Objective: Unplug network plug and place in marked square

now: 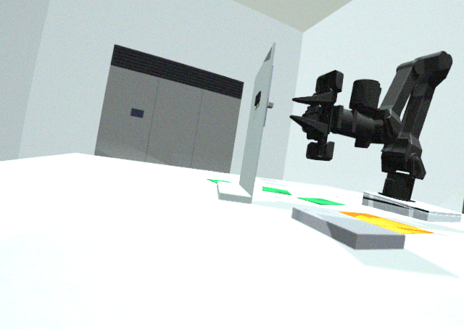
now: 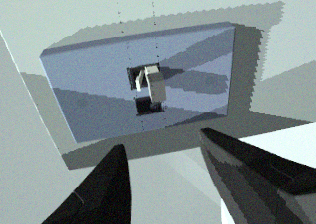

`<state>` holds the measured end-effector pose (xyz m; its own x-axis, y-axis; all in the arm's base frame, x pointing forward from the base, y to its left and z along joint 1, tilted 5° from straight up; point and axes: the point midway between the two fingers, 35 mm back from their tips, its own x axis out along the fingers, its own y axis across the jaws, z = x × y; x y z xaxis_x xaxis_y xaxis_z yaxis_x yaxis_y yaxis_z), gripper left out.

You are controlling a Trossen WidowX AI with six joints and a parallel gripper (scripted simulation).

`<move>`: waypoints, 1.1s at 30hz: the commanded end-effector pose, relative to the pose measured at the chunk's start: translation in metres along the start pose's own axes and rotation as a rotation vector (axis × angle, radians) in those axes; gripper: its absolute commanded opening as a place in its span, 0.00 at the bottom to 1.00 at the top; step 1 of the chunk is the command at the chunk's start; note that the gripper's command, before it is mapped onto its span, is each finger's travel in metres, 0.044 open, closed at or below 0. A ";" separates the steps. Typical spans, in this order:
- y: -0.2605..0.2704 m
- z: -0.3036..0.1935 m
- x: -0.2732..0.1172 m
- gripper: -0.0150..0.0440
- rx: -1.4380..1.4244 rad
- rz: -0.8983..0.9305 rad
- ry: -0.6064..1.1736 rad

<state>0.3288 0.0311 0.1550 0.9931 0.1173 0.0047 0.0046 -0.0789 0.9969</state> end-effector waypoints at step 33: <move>-0.001 0.012 0.045 0.52 0.003 0.000 0.002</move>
<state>0.3712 0.0249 0.1549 0.9931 0.1174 0.0079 0.0014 -0.0789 0.9969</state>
